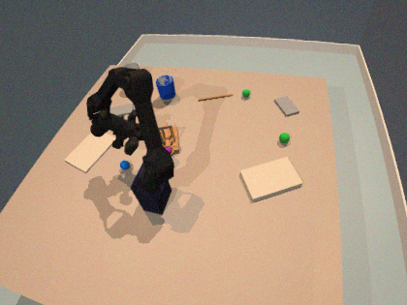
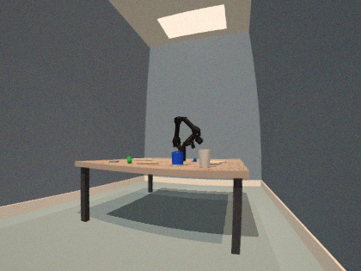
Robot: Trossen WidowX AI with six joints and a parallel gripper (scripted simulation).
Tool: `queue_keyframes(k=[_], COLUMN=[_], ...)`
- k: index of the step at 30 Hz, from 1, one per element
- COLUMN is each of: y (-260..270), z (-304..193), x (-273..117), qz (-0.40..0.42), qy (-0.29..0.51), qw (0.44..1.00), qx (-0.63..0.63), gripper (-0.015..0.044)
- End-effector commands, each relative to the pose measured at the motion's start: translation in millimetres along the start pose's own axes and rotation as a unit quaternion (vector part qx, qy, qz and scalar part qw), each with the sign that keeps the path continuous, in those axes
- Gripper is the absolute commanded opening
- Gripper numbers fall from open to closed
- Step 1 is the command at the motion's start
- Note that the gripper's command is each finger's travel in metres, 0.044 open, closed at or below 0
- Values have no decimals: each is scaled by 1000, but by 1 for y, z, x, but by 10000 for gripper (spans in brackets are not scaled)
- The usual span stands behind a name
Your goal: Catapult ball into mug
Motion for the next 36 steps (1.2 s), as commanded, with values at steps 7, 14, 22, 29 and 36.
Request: queue_keyframes(k=[7,14,22,29,36], y=[-2,-5,-7,-9,-11], z=[8,16,25,33,41], x=[10,18,28,36,44], qz=[-2,-2,-2,-2,-2], qy=[4,4,4,4,5], qw=[1000,1000,1000,1000,1000], qx=[-5,-5,-5,-5,-5], gripper=[0,0,0,0,0])
Point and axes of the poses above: the point midway between the two fingers, 35 mm back from their tips, its own x axis out along the fingers, its own y axis across the jaws, z = x × y, the point moved 9 cm from there along -x, back along the fingers, and after that the axes turned 12 degrees about -x, right-handed, at the moved point
